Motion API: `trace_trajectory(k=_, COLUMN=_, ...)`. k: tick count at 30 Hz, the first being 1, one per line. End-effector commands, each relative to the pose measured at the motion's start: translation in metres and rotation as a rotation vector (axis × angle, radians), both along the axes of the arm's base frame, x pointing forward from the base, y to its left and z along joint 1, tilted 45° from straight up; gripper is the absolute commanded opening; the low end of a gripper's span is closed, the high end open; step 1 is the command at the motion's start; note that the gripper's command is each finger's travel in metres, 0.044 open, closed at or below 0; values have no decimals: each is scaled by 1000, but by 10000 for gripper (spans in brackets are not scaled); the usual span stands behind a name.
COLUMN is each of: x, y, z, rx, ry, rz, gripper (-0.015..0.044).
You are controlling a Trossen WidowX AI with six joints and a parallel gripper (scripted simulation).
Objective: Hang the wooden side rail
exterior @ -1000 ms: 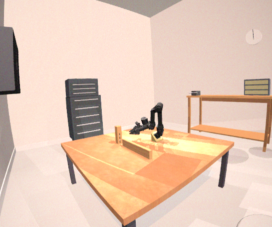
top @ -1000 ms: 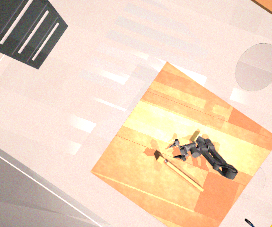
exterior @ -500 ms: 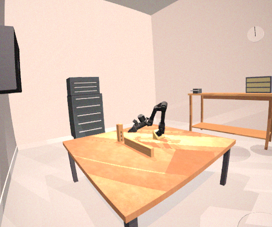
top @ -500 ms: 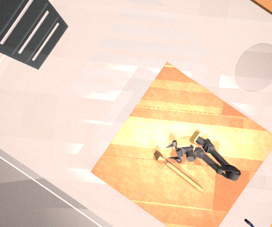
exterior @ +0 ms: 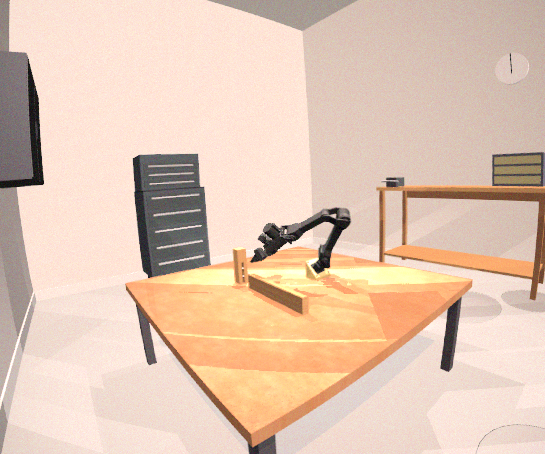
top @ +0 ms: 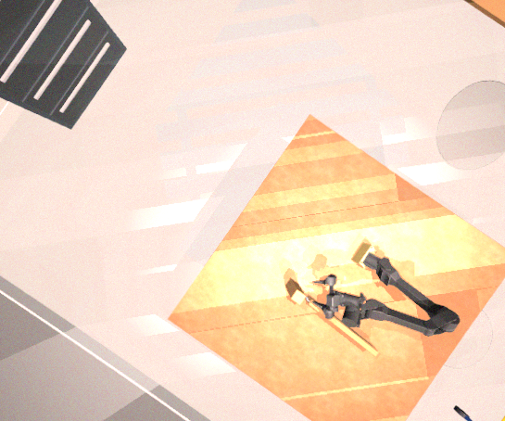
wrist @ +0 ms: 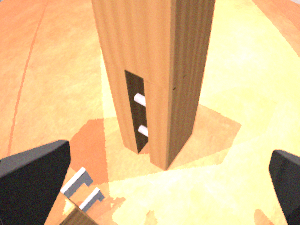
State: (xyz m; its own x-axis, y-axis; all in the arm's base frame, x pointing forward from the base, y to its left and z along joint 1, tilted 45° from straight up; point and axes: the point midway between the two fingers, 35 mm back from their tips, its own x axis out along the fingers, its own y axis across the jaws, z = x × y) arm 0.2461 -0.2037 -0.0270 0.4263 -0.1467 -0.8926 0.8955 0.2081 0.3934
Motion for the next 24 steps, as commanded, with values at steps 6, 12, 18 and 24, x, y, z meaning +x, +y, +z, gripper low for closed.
trace_trajectory(k=6, x=4, y=5, z=28, rx=17, ry=80, rz=-28, gripper=440)
trace_trajectory(k=12, x=4, y=5, z=28, rx=17, ry=80, rz=-28, gripper=440)
trace_trajectory(k=18, x=4, y=5, z=28, rx=17, ry=80, rz=-28, gripper=440)
trace_trajectory(k=24, x=5, y=5, z=28, rx=16, ry=83, rz=-16, gripper=440)
